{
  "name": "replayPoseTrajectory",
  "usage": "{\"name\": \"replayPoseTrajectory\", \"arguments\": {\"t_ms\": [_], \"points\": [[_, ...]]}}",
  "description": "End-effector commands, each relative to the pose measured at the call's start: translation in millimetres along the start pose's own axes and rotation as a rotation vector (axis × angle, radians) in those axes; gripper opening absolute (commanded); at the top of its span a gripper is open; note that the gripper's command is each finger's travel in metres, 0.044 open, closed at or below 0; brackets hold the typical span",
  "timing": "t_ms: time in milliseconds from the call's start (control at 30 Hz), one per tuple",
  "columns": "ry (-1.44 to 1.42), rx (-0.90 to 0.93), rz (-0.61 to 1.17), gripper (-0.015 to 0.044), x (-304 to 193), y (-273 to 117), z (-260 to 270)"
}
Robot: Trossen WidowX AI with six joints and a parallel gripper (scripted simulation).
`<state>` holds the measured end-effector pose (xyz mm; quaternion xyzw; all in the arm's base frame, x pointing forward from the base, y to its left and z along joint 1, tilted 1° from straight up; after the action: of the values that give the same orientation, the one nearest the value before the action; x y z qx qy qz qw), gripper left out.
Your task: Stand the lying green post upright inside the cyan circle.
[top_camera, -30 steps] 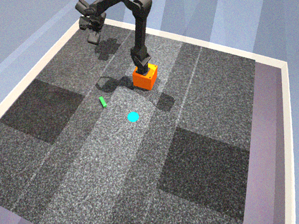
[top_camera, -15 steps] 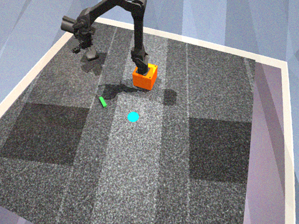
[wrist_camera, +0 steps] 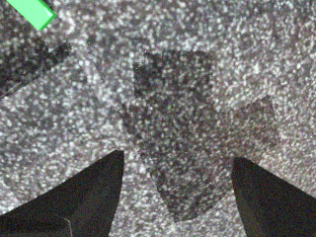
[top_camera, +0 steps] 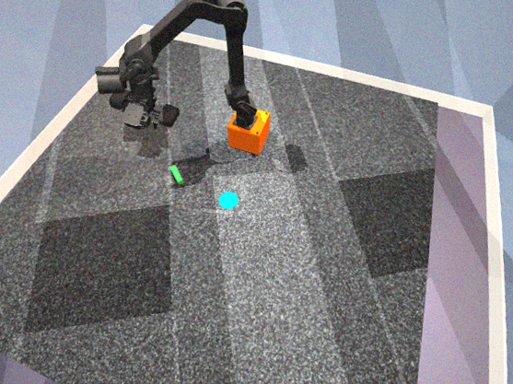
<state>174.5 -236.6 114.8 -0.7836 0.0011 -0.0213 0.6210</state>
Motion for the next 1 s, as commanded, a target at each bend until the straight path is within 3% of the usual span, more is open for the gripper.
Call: {"name": "replayPoseTrajectory", "arguments": {"t_ms": [0, 400, 733, 967], "points": [[-0.223, 0.066, -0.022, 0.0233, 26, -3, 29], [-0.749, 0.207, -0.068, 0.0233, 68, -15, 109], [-0.784, 0.216, -0.071, 0.0233, 70, -14, 115], [-0.784, 0.216, -0.071, 0.0233, 74, 55, 128]]}}
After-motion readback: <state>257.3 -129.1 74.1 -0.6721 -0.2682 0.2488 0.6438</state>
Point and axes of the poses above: the point midway between the two fingers, 35 mm back from their tips, its own y axis out along the fingers, its own z axis across the jaws, x = y × z, the point moved 4 cm from there along -y, back along the fingers, and after that the axes turned 11 degrees about y, right-handed, at the moved point
